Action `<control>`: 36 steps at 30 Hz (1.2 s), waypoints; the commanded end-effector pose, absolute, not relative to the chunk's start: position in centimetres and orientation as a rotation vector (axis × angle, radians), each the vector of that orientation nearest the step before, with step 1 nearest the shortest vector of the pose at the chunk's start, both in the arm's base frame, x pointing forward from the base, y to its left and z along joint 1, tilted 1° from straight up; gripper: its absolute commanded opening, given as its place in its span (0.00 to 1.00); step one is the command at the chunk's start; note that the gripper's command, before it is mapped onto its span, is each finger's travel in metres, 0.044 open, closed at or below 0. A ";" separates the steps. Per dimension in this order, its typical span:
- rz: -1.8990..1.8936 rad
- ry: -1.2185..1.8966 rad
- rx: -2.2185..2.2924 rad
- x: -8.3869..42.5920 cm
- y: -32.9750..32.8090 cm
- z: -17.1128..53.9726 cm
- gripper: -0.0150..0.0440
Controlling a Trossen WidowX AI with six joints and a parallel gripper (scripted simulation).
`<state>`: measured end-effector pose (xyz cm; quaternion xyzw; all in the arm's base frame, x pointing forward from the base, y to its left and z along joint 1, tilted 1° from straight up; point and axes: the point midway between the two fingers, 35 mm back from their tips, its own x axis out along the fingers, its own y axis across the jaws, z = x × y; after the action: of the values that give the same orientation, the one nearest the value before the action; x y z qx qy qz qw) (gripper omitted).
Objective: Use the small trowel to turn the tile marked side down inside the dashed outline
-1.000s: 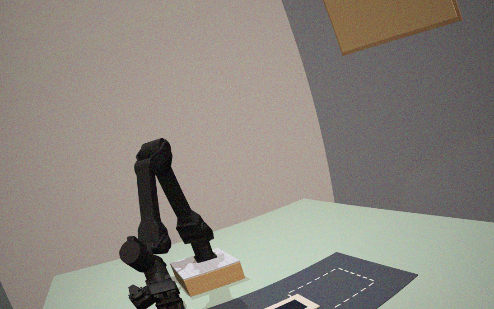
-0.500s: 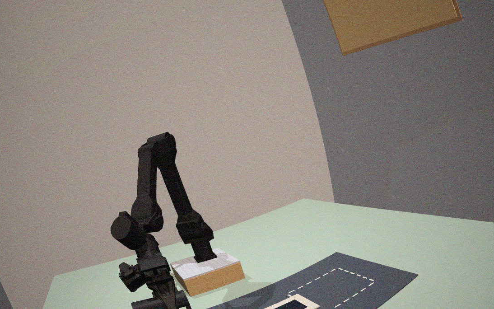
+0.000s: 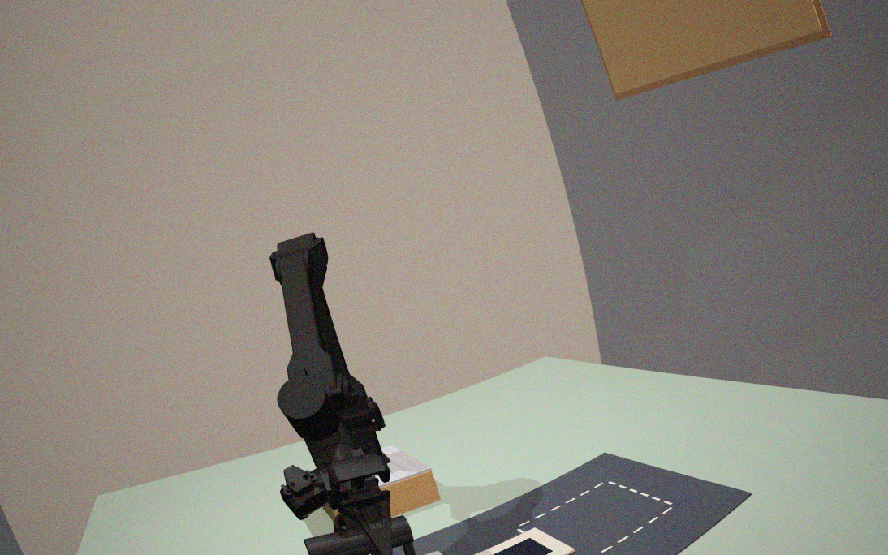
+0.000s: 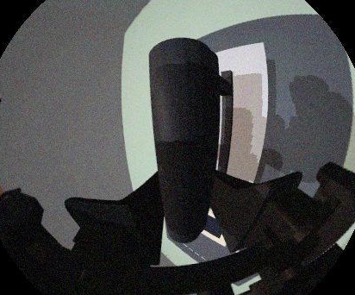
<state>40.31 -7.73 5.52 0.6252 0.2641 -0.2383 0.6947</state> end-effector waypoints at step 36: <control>-0.505 0.557 1.367 40.5 -5.0 2.5 0.25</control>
<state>40.36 -4.94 2.63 0.6176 0.2538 -0.2330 0.7070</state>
